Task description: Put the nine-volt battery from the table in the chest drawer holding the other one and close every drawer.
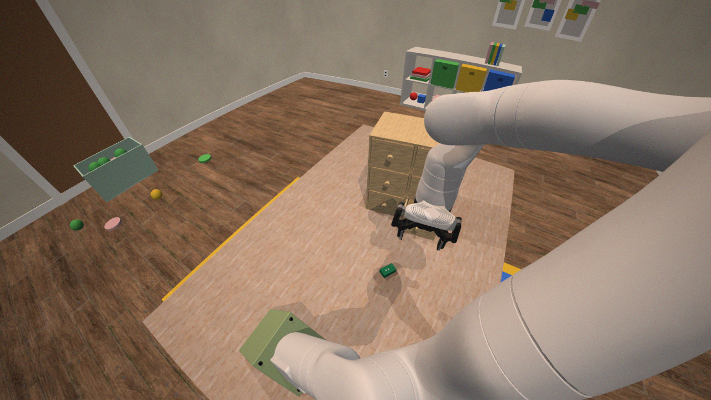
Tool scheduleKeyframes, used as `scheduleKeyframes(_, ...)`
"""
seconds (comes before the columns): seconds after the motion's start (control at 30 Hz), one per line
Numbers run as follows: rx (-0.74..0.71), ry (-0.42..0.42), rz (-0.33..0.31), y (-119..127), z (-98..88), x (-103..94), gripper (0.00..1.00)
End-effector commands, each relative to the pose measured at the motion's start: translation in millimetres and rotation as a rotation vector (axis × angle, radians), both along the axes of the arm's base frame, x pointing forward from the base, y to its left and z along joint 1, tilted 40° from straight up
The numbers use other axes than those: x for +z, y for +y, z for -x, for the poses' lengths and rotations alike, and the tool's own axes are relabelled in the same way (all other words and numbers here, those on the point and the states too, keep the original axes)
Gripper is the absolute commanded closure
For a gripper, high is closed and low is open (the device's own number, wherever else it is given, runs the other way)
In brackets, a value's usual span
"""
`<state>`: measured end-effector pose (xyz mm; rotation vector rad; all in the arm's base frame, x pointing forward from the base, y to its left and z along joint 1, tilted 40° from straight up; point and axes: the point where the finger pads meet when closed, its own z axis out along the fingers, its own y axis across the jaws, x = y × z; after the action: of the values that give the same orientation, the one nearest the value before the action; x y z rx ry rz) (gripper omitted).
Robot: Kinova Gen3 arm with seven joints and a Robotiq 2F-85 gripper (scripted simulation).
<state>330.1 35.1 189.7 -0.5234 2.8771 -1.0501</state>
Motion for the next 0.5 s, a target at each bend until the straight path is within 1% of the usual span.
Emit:
scheduleKeyframes(0.0, 0.006, 0.011, 0.003, 1.2, 1.1, 0.5, 0.0)
scheduleKeyframes(0.17, 0.006, 0.011, 0.003, 1.3, 1.1, 0.5, 0.0)
scheduleKeyframes(0.27, 0.006, 0.009, 0.001, 4.8, 0.3, 3.8, 0.0)
scheduleKeyframes(0.33, 0.006, 0.009, 0.001, 9.1, 1.3, 9.0, 0.0)
scheduleKeyframes(0.37, 0.0, 0.013, 0.01, 9.3, 4.3, 14.4, 0.0)
scheduleKeyframes(0.47, 0.001, 0.012, 0.006, 19.5, 6.5, 27.3, 0.0)
